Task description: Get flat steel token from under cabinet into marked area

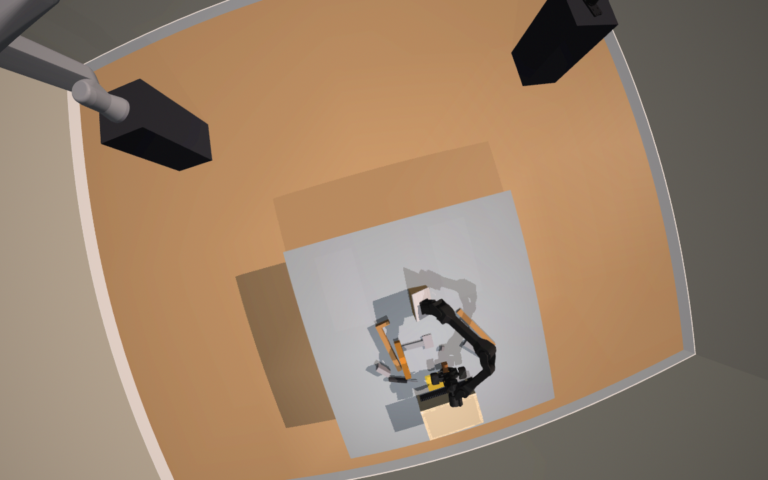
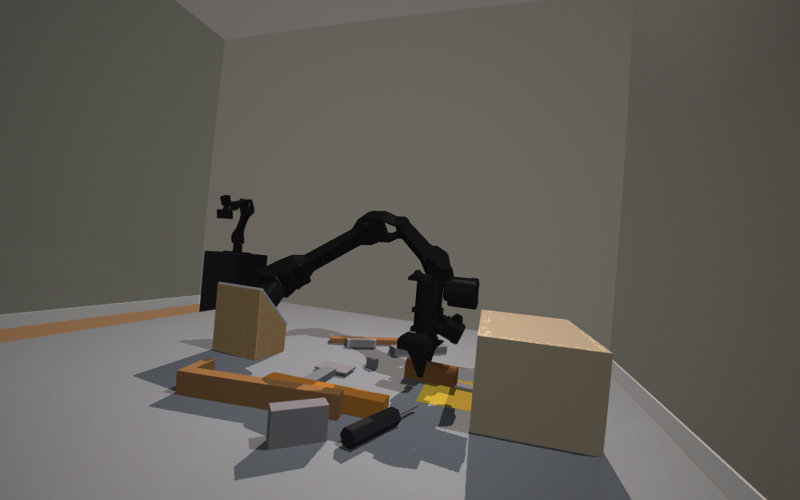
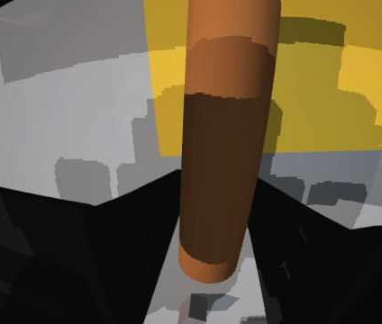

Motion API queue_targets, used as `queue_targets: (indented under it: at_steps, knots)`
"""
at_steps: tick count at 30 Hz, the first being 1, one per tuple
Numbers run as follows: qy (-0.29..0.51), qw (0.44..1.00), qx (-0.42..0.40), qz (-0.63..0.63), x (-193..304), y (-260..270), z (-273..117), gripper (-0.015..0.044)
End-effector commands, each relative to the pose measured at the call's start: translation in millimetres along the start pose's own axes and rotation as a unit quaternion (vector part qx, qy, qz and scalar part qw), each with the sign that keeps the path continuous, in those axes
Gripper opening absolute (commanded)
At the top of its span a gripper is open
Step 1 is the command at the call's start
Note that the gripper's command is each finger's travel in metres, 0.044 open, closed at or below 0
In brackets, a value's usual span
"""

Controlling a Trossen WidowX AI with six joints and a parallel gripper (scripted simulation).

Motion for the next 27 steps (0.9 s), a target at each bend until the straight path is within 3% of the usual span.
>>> queue_targets:
  at_steps: [1,27]
  knots:
    - [0.0,1.0,0.004,0.0,0,-8,1,0.0]
    - [0.001,1.0,0.004,0.001,15,-10,1,0.0]
Point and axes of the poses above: the point midway between the two fingers, 35 mm back from their tips, its own z axis out along the fingers, its own y axis across the jaws, x = y × z, the point moved 5 cm from there along -z, back along the fingers, and after that the axes turned 3 degrees about z, right-handed, at the moved point
